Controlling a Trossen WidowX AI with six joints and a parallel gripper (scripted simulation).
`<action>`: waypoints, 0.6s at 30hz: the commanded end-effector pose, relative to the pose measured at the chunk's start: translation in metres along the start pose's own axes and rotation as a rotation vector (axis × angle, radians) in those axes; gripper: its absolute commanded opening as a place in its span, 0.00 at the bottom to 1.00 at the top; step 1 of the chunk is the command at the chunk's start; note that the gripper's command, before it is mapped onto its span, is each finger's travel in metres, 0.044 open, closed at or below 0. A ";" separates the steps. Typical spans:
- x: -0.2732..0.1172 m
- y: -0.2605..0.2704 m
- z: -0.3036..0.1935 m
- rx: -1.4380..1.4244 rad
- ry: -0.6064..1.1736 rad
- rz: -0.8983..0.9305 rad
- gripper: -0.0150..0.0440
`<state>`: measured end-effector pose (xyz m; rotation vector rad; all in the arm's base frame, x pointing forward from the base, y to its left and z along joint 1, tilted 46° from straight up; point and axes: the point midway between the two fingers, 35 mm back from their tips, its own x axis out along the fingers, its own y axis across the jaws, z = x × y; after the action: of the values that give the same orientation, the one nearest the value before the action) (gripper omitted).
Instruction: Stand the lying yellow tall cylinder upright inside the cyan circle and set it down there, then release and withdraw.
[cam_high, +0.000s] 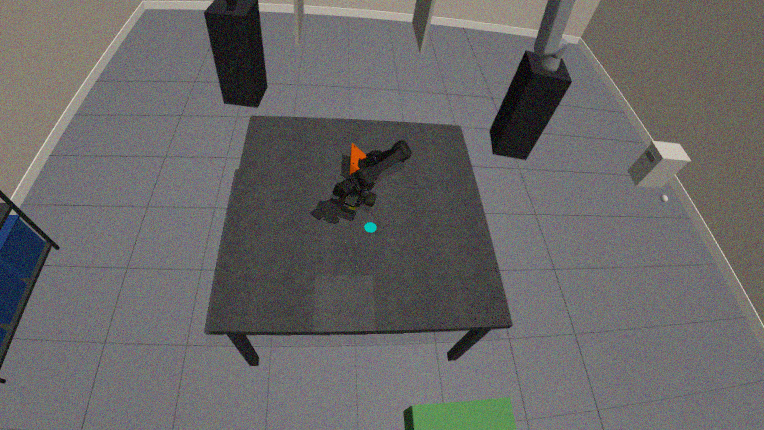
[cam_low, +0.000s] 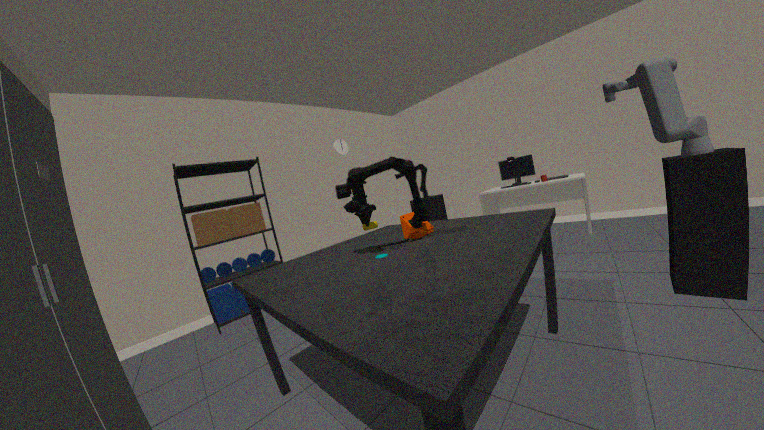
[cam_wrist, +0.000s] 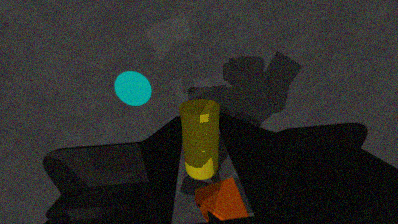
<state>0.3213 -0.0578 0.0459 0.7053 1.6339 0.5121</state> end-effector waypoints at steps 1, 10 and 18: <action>-0.003 0.012 0.002 0.007 -0.006 0.004 0.43; -0.005 0.035 0.003 0.019 -0.006 0.008 0.43; -0.007 0.056 0.002 0.032 -0.005 0.013 0.43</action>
<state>0.3308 -0.0278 0.0805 0.7311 1.6411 0.4966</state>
